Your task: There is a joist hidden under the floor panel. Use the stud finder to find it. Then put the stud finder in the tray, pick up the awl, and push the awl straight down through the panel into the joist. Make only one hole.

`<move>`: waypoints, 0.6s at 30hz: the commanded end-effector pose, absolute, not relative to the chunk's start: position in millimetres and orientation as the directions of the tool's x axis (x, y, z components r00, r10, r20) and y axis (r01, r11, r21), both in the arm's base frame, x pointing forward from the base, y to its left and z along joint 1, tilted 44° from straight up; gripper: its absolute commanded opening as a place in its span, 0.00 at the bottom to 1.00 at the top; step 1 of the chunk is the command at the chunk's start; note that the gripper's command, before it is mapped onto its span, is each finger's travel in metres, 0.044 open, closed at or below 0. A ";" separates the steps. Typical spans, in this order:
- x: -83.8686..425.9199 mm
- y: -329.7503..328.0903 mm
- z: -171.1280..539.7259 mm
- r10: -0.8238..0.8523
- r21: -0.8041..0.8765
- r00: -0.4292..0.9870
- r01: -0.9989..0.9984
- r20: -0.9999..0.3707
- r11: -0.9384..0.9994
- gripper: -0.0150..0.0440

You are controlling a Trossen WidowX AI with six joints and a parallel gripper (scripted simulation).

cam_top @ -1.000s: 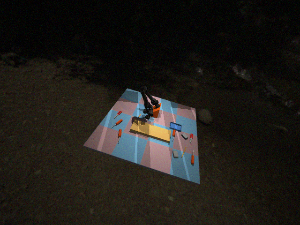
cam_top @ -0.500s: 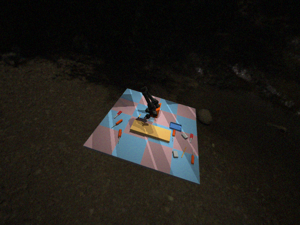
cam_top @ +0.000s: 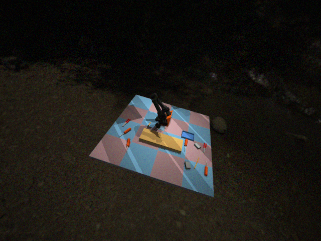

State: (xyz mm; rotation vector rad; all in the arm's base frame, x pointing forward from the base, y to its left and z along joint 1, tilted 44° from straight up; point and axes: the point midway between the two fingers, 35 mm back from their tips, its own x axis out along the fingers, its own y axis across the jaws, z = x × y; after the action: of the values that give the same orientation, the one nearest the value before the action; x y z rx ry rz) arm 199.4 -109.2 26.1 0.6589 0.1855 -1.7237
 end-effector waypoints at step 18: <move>194.1 -134.2 1.8 -0.851 0.210 -0.127 0.941 -0.509 -0.266 1.00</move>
State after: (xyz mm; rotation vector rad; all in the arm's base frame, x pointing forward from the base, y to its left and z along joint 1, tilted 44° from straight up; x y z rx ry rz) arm 199.0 -129.1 6.7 0.6580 0.1809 -1.7200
